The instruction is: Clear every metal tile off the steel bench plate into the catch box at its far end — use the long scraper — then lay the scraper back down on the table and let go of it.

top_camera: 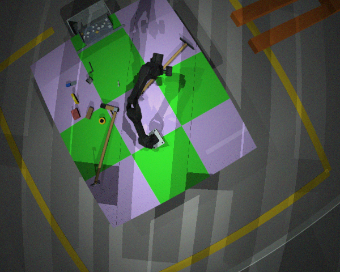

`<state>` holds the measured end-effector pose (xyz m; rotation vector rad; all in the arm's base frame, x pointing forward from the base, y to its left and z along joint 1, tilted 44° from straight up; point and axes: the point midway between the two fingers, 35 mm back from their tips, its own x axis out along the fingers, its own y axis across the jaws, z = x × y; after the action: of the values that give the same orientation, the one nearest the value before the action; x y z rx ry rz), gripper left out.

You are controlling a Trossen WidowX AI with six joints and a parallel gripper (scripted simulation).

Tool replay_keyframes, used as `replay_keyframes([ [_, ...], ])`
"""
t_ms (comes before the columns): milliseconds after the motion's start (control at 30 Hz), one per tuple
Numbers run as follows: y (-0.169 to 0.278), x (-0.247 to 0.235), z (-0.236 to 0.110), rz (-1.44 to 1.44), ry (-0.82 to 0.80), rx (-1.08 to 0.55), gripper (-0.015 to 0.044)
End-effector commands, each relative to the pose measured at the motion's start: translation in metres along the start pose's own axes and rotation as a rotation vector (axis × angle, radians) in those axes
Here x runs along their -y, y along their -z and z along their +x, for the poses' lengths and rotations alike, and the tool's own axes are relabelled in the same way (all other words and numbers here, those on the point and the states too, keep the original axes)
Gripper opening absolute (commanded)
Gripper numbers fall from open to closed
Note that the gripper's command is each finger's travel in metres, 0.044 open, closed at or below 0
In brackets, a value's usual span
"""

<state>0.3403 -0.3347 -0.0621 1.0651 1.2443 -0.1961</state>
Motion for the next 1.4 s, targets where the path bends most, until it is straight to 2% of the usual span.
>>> replay_keyframes([
  [0, -0.002, 0.023, 0.006, 0.038, 0.010, 0.007, 0.0000],
  [333, -0.002, 0.034, 0.015, 0.053, 0.013, 0.009, 0.0000],
  [1367, 0.017, 0.034, 0.083, 0.053, 0.013, 0.010, 0.0000],
])
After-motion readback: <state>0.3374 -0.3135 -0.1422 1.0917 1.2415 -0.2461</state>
